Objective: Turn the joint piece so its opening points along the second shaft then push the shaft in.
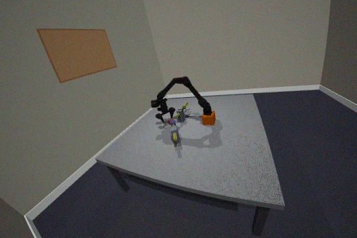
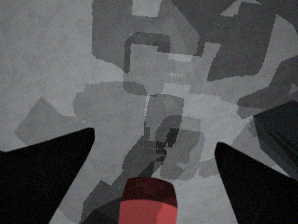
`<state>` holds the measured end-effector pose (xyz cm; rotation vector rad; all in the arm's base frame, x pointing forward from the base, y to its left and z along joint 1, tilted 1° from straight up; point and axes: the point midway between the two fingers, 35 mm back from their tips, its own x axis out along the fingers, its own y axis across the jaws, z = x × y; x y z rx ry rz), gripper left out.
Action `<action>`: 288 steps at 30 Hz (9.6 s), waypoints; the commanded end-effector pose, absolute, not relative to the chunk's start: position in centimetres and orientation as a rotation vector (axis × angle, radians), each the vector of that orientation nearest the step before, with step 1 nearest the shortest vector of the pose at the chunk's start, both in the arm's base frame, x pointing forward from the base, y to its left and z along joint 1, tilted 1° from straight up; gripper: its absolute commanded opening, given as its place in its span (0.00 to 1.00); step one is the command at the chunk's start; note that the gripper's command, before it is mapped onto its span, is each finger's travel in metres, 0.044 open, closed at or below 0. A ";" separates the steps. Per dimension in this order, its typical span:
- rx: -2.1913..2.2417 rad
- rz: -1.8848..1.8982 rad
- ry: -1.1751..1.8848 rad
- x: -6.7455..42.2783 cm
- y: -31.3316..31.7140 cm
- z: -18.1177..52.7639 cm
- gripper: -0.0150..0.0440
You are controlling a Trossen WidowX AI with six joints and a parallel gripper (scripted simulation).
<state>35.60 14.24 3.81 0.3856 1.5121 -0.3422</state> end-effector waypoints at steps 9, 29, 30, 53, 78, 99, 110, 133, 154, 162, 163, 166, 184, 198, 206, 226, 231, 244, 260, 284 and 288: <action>0.387 -0.341 1.519 30.7 16.7 3.5 1.00; 0.387 -0.341 1.520 30.1 17.0 1.0 1.00; 0.387 -0.341 1.520 30.1 17.0 0.8 1.00; 0.387 -0.341 1.520 30.1 17.0 0.6 0.56; 0.387 -0.341 1.520 30.1 17.0 0.6 0.56; 0.387 -0.341 1.520 30.1 17.0 0.6 0.56; 0.387 -0.341 1.520 30.1 17.0 0.6 0.56; 0.387 -0.341 1.520 30.1 17.0 0.6 0.56; 0.385 -0.336 1.518 30.1 17.0 0.7 0.25; 0.443 -0.407 1.481 30.0 16.7 0.7 0.25; 0.457 -0.424 1.472 30.0 16.7 0.8 0.25; 0.492 -0.468 1.450 29.9 16.5 0.8 0.25; 0.674 -0.731 1.310 29.2 15.7 1.1 0.25; 0.772 -0.900 1.214 28.7 15.3 1.3 0.25; 0.778 -0.907 1.208 28.7 15.3 1.3 0.25; 0.778 -0.909 1.206 28.7 15.3 1.3 0.25; 0.778 -0.909 1.206 28.7 15.3 1.3 0.25; 0.778 -0.909 1.206 28.7 15.3 1.3 0.25; 0.778 -0.909 1.206 28.7 15.3 1.3 0.25; 0.775 -0.904 1.207 28.7 15.3 1.3 0.39; 0.775 -0.904 1.207 28.7 15.3 1.3 0.50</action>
